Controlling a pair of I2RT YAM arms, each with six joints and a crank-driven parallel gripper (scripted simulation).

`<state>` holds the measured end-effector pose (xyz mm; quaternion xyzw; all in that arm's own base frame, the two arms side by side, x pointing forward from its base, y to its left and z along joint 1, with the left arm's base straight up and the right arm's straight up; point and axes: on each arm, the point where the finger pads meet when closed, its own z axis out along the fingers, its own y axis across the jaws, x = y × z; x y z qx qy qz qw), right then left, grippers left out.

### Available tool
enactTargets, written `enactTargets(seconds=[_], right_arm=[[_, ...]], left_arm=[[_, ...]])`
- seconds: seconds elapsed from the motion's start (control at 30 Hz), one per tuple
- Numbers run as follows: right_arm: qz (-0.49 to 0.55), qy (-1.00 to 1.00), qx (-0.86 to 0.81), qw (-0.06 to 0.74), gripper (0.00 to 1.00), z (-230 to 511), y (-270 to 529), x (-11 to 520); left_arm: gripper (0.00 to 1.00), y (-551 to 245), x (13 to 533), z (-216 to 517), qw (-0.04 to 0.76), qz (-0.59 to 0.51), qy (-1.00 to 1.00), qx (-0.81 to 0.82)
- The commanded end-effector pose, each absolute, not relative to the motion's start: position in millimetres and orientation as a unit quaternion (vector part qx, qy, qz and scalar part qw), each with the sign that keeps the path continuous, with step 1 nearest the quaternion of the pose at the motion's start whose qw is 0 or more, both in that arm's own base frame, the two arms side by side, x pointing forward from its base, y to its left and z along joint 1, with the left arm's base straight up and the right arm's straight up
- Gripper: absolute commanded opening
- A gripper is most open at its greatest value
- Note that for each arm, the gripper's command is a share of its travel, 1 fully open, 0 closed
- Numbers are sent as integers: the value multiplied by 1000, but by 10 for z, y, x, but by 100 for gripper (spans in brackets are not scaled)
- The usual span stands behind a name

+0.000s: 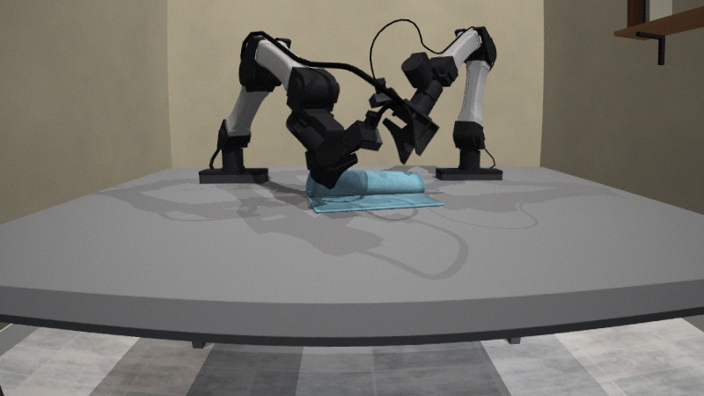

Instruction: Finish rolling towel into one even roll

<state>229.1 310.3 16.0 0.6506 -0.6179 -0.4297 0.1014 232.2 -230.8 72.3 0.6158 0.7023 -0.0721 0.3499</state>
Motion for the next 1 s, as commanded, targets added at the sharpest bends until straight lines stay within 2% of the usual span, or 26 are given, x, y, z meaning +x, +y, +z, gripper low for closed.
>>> enactTargets(seconds=[0.0, 0.3, 0.7, 0.87, 0.93, 0.97], right_arm=[[-436, -611, 650, 118, 36, 130, 3104, 2290], [-436, -611, 650, 118, 36, 130, 3104, 2290], [-436, -611, 650, 118, 36, 130, 3104, 2290], [-436, -611, 650, 118, 36, 130, 3104, 2290], [-436, -611, 650, 118, 36, 130, 3104, 2290], [-436, -611, 650, 118, 36, 130, 3104, 2290]], left_arm=[[98, -2416, 2332, 667, 365, -82, 688, 622], [98, -2451, 2248, 189, 366, -80, 690, 619], [98, -2577, 2363, 237, 366, -80, 690, 619], [77, -2577, 2363, 237, 366, -80, 690, 619], [77, -2577, 2363, 237, 366, -80, 690, 619], [72, -2577, 2363, 237, 366, -80, 690, 619]])
